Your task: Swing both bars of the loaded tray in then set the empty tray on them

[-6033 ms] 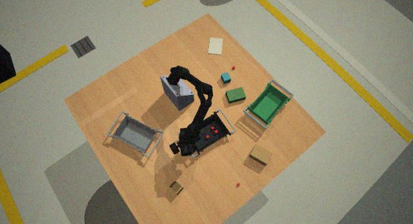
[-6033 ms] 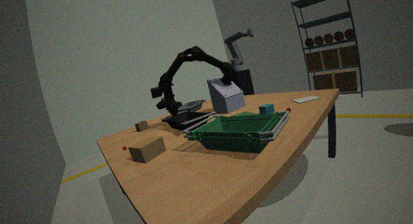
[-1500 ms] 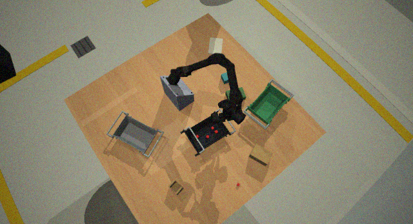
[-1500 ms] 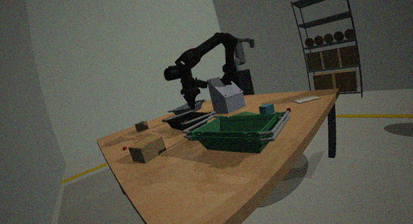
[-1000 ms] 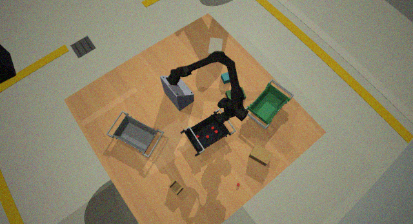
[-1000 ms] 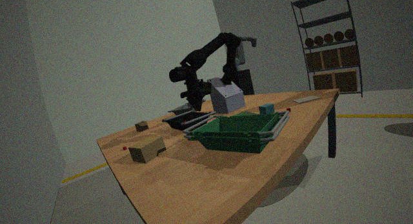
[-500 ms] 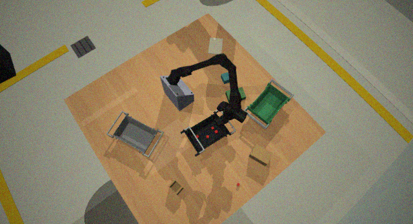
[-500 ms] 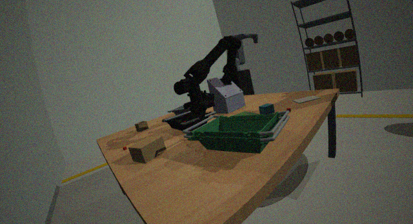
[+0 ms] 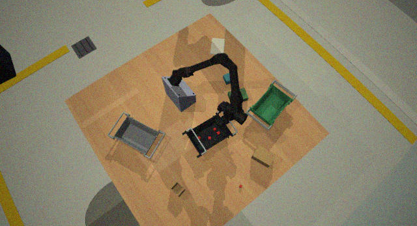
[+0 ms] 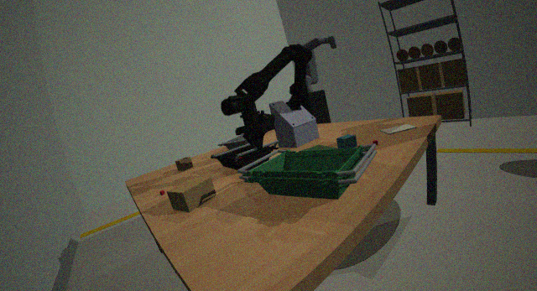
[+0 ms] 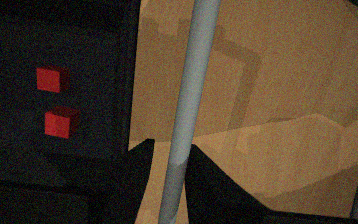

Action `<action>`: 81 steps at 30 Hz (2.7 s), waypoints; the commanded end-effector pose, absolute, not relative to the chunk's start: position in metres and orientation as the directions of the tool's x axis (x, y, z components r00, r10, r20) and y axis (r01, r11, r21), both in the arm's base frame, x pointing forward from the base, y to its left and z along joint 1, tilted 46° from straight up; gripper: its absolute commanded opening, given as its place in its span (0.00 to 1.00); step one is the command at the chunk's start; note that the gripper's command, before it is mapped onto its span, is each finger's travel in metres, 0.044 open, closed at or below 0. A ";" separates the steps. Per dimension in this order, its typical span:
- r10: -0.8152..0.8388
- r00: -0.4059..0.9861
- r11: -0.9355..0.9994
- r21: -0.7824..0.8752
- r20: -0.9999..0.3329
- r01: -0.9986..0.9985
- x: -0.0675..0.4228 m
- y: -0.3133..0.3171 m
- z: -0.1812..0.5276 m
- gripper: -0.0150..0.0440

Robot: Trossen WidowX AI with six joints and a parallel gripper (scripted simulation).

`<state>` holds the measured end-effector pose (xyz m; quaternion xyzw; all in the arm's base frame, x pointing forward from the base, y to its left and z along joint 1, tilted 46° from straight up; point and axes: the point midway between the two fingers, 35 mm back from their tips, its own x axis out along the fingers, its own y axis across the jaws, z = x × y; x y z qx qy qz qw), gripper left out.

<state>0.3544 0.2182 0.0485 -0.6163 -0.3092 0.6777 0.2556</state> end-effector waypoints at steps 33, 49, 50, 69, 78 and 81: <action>0.713 -0.102 -0.696 -0.718 -0.694 0.028 0.361 0.162 0.023 0.40; 0.709 -0.101 -0.700 -0.714 -0.698 0.020 0.360 0.160 0.023 0.40; 0.709 -0.101 -0.700 -0.714 -0.698 0.020 0.360 0.160 0.023 0.40; 0.709 -0.101 -0.700 -0.714 -0.698 0.020 0.360 0.160 0.023 0.25; 0.709 -0.102 -0.699 -0.714 -0.697 0.023 0.360 0.160 0.023 0.25; 0.709 -0.102 -0.699 -0.714 -0.697 0.023 0.360 0.160 0.023 0.25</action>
